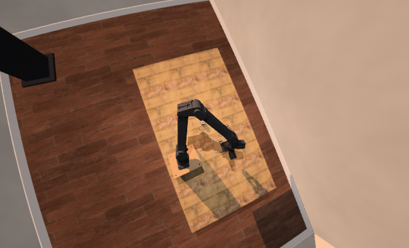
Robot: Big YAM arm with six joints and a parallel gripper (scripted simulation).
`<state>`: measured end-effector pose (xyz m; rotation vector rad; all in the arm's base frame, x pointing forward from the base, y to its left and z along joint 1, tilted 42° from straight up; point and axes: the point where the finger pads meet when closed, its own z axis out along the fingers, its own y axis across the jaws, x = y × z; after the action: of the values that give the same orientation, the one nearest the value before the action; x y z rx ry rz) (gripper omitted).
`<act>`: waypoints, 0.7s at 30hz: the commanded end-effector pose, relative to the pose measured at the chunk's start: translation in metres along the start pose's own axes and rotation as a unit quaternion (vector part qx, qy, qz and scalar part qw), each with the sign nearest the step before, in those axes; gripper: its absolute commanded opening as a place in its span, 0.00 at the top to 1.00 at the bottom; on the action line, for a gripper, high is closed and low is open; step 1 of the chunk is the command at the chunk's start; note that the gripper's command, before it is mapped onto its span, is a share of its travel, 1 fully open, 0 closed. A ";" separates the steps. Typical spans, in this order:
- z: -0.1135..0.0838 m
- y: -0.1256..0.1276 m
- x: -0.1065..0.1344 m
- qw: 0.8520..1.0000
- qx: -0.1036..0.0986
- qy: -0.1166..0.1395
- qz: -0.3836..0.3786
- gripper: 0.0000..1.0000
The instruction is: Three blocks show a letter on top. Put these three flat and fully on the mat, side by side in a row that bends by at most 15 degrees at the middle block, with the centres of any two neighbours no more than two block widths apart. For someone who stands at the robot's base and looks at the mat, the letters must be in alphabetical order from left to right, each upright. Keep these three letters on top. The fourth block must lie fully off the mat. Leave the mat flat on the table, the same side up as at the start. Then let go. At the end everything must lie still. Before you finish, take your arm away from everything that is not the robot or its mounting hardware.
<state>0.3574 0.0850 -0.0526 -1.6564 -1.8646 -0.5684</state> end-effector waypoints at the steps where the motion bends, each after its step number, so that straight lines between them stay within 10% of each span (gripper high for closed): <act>1: -0.015 0.023 0.002 0.998 -0.021 -0.007 -0.064 0.74; 8: -0.014 0.023 0.005 0.985 -0.018 -0.008 -0.169 0.74; 21: -0.012 0.025 0.012 0.898 -0.005 -0.007 -0.439 0.74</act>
<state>0.3569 0.0860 -0.0527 -0.9961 -2.4101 -0.8178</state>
